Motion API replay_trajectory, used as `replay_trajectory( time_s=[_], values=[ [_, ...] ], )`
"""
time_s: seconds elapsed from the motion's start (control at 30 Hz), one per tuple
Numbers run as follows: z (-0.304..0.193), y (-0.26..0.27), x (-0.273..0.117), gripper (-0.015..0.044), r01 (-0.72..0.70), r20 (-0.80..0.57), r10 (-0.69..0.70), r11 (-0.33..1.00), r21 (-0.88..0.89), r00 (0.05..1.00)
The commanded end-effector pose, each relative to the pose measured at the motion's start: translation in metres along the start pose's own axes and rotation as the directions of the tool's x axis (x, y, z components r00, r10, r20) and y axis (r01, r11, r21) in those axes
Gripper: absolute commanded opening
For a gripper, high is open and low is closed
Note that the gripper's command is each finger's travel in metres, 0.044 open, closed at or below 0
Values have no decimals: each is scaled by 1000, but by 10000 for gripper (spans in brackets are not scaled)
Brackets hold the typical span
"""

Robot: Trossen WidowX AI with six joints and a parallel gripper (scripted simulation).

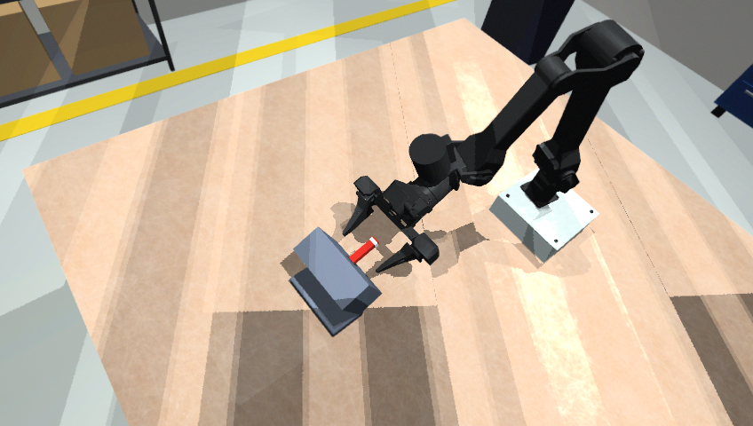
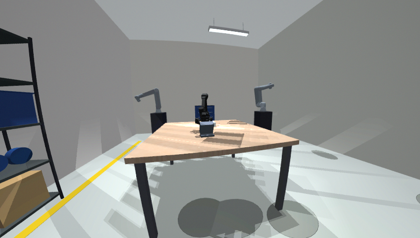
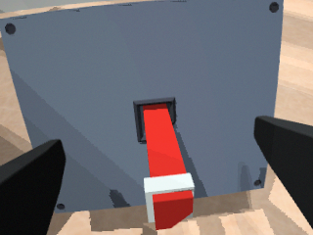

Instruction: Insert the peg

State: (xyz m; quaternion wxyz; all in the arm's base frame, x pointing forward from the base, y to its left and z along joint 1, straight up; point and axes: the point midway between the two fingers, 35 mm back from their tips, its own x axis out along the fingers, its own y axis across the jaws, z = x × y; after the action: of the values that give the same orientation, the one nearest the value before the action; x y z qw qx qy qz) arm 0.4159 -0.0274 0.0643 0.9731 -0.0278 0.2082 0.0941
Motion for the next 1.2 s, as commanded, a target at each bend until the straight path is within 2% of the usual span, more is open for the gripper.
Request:
replay_trajectory(
  time_s=[0.0,1.17],
  values=[
    [3,0,-5,440,-1,6,1,1000,-4,1000],
    [7,-4,-41,440,0,1,0,1000,1,1000]
  ],
)
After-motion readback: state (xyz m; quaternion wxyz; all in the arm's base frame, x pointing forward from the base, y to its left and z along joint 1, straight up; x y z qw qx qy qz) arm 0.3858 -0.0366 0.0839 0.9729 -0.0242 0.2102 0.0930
